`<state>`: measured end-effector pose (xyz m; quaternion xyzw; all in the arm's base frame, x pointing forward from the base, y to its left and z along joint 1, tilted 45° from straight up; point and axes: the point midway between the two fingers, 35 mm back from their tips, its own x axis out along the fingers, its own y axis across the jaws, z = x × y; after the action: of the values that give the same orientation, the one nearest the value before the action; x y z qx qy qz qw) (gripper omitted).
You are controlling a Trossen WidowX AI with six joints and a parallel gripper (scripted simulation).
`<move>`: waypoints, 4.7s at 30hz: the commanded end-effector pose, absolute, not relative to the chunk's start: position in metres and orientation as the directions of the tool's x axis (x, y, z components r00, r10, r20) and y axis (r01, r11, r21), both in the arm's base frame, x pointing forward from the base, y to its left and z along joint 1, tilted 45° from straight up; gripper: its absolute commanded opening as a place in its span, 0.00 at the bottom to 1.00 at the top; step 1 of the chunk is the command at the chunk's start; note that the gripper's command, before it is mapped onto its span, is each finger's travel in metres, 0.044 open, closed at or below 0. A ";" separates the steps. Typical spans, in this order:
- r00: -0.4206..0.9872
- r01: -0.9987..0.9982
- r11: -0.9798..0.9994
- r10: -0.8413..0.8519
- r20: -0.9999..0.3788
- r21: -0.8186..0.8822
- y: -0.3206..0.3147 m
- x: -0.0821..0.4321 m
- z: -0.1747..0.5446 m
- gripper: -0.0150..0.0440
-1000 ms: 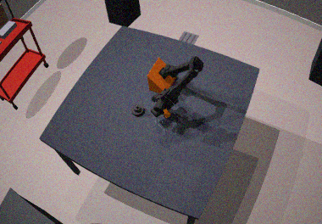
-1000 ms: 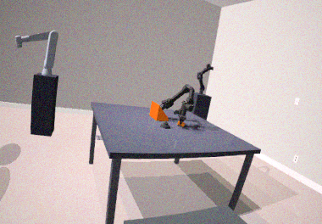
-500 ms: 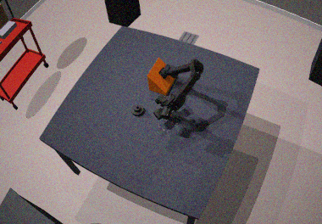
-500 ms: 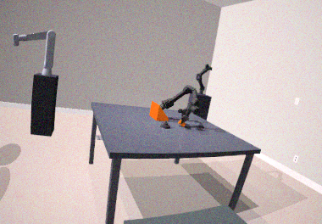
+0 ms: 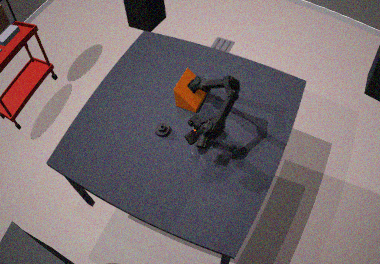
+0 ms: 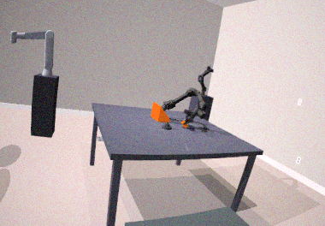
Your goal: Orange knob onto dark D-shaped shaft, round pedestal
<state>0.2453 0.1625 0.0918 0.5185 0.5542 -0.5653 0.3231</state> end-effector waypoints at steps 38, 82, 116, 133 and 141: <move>-0.305 0.944 -0.173 -0.145 -0.941 -0.280 0.185 0.255 0.109 0.65; -0.324 0.908 -0.193 0.240 -0.915 -0.372 0.158 0.259 0.133 1.00; -0.085 0.264 0.705 0.697 -0.712 0.658 0.120 0.267 0.182 1.00; -0.085 -0.180 0.693 0.697 -0.712 0.699 0.119 0.266 0.180 1.00; -0.084 -0.180 0.692 0.697 -0.712 0.699 0.137 0.264 0.161 1.00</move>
<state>0.2687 0.1240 0.1734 0.1973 0.6496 0.3355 0.6531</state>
